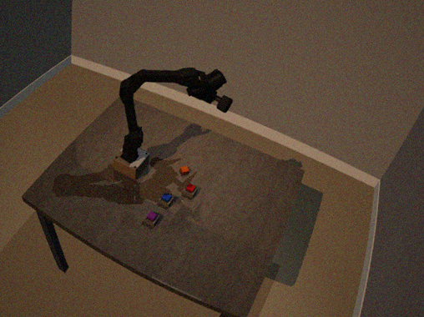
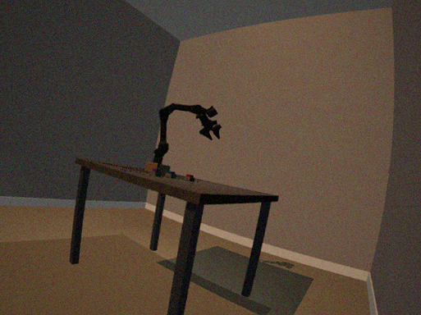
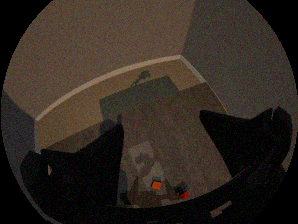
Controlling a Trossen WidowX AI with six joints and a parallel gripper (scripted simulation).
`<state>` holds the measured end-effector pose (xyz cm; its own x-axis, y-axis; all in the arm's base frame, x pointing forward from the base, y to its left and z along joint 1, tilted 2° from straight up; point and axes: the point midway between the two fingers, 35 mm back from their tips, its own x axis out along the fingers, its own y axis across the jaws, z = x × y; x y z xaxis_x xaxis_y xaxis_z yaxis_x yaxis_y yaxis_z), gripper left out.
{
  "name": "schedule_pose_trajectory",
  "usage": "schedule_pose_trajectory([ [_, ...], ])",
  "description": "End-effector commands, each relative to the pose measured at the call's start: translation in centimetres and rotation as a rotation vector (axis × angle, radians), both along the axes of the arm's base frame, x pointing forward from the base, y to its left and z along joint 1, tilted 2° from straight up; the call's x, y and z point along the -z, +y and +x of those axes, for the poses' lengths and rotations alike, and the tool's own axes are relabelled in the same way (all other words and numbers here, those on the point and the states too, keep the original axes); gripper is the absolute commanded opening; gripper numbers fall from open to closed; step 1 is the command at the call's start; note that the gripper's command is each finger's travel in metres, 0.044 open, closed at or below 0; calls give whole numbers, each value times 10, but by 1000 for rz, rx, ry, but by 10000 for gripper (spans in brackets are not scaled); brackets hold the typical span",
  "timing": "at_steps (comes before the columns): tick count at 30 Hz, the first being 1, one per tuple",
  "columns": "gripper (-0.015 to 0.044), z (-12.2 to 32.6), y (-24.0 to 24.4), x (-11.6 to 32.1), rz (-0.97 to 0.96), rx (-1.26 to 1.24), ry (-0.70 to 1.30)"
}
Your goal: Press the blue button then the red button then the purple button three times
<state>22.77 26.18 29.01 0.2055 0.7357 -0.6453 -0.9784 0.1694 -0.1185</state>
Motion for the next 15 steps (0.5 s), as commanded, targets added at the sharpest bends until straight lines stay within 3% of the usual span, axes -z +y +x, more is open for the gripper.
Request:
schedule_pose_trajectory([
  [1, 400, 40, -49, 43, -114, 236, 111],
  [8, 400, 74, -174, 119, -312, 703, 357],
  [15, 400, 37, -298, 184, -481, 1146, 674],
])
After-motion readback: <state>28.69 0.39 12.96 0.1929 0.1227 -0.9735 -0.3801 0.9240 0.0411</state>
